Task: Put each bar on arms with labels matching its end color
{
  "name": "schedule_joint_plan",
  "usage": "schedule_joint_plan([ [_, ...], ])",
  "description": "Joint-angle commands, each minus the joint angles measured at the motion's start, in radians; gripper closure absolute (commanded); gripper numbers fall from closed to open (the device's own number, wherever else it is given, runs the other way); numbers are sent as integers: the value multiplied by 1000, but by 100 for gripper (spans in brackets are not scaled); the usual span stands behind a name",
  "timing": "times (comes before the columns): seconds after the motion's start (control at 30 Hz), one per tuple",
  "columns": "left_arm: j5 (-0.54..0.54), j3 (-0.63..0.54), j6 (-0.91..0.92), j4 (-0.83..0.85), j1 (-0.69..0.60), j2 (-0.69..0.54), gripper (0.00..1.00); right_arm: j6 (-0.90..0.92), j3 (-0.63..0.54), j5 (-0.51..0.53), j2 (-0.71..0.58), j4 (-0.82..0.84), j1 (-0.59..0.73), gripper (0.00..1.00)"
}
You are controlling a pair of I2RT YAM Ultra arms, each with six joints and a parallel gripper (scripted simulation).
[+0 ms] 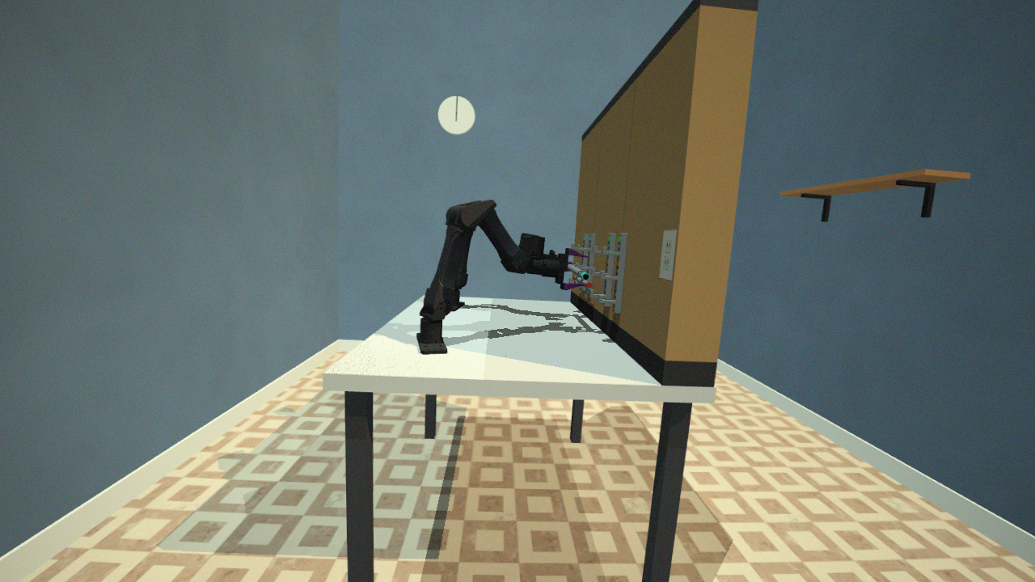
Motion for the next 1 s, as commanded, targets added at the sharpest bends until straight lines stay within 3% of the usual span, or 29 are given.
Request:
schedule_joint_plan([
  [0.0, -4, 38, -30, 79, -10, -29, 100, 10, 12, 4, -10, 39, 1, 0],
  [0.97, -4, 12, -30, 140, -9, 6, 100, 12, -109, 63, -104, 64, 60, 0],
])
